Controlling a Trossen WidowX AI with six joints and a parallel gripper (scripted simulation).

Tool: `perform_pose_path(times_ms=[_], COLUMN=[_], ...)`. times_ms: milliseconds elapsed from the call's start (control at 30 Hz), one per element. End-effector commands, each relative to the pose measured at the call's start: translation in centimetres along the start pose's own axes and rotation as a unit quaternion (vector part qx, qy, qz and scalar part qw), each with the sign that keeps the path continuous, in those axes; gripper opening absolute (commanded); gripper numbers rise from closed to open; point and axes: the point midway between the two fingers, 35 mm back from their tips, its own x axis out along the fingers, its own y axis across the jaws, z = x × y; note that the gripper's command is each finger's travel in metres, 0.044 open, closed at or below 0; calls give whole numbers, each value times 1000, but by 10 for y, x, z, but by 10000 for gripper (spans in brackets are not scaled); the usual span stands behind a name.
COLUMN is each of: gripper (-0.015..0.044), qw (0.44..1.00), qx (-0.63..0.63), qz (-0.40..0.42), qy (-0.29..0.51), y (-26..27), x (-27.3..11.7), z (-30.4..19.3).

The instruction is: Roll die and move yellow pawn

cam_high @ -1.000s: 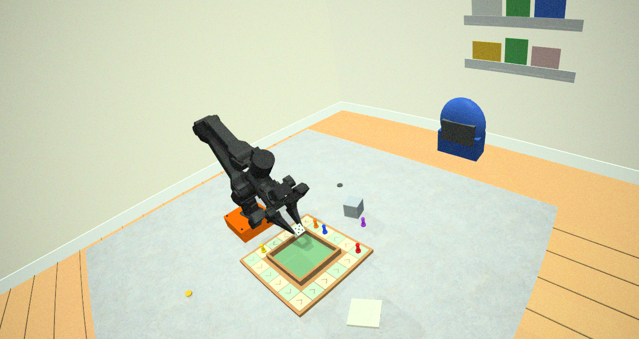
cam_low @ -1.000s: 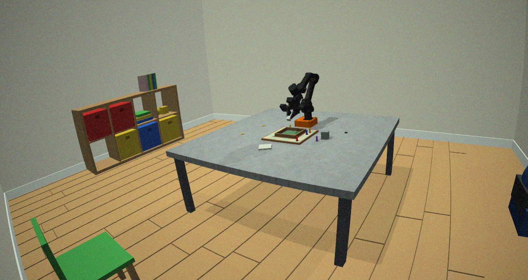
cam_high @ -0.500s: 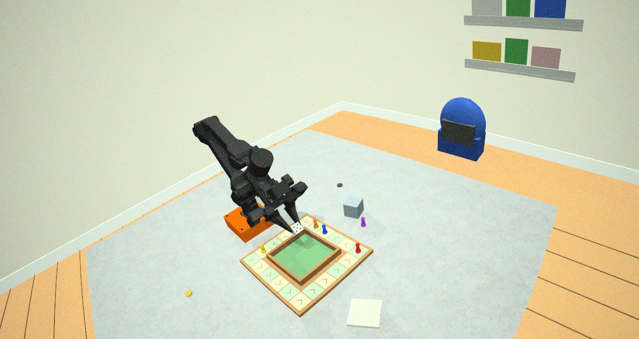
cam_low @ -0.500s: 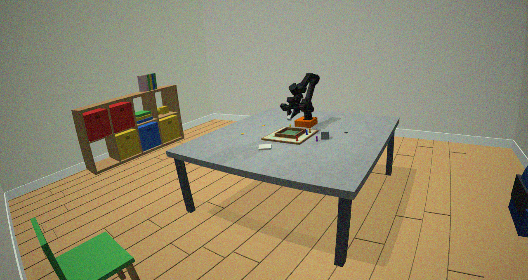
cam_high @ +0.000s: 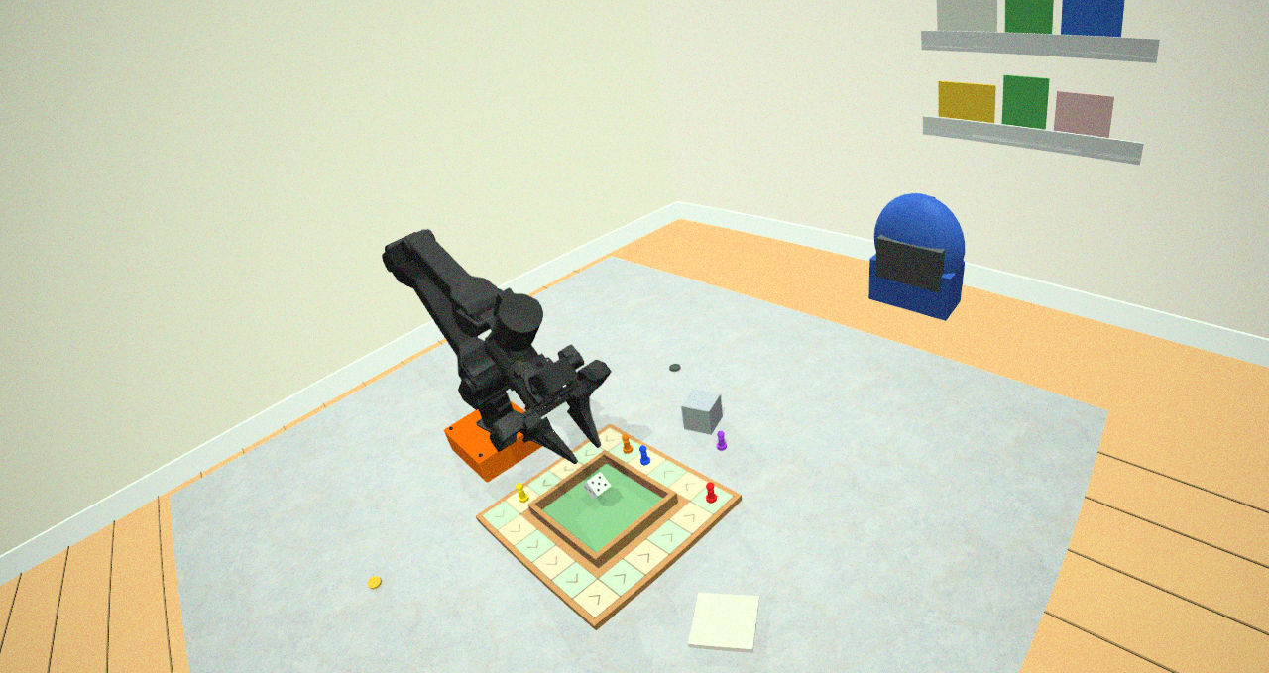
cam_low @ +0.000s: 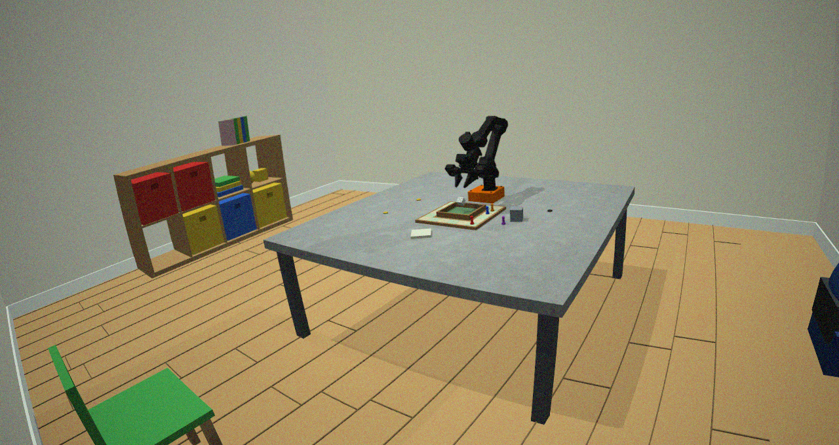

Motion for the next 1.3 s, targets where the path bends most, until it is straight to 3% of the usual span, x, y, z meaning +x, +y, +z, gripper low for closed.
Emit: perform_pose_path(times_ms=[0, 200, 267, 467, 800, 900, 967, 1267], gripper=[289, 440, 440, 440, 440, 440, 440, 204], qw=[1000, 1000, 1000, 987, 923, 918, 933, 891], qx=[-1, -2, -2, -3, -1, -1, -4, -228], qz=[-1, -1, -1, -1, -2, -2, -3, 87], qy=[-3, -4, 13, 163, 384, 397, 361, 383], y=[0, 0, 0, 0, 0, 0, -1, -52], x=[-12, -26, -24, -7, 20, 21, 18, -19], z=[15, 30, 29, 24, 11, 10, 14, -46])
